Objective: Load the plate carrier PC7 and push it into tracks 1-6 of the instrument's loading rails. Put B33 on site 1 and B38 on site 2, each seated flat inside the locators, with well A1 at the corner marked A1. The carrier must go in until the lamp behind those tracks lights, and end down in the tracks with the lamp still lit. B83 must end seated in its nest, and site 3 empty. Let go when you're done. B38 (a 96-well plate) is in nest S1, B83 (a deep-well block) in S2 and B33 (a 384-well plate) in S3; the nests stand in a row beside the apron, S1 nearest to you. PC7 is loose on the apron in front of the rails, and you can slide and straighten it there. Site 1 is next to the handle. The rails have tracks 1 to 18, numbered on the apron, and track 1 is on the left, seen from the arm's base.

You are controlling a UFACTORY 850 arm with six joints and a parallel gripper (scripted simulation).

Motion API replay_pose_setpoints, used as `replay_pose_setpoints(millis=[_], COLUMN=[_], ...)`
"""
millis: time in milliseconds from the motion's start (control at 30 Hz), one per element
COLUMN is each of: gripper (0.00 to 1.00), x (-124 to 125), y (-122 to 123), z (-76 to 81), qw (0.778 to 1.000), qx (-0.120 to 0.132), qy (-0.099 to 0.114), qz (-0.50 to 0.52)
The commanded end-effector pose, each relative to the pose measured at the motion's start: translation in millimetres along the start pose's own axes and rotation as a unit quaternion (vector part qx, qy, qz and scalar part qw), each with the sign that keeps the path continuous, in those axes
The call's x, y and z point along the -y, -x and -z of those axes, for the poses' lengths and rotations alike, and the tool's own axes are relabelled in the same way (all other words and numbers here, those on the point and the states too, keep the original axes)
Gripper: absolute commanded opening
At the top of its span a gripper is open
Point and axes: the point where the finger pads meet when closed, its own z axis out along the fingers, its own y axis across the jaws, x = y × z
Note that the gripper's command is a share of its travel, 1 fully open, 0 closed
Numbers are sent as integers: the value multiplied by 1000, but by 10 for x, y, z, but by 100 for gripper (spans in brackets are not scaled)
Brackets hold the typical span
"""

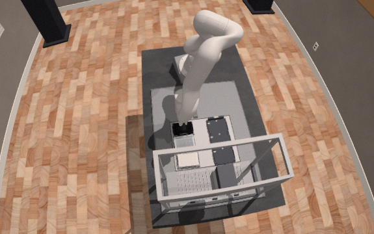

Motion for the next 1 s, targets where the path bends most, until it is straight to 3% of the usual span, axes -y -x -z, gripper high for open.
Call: replay_pose_setpoints(millis=[0, 967], gripper=[100, 100], x=[-7, -8], y=[2, 2], z=[-63, -480], qw=[1000, 1000], qx=[0, 0], qy=[2, 2], qz=[0, 0])
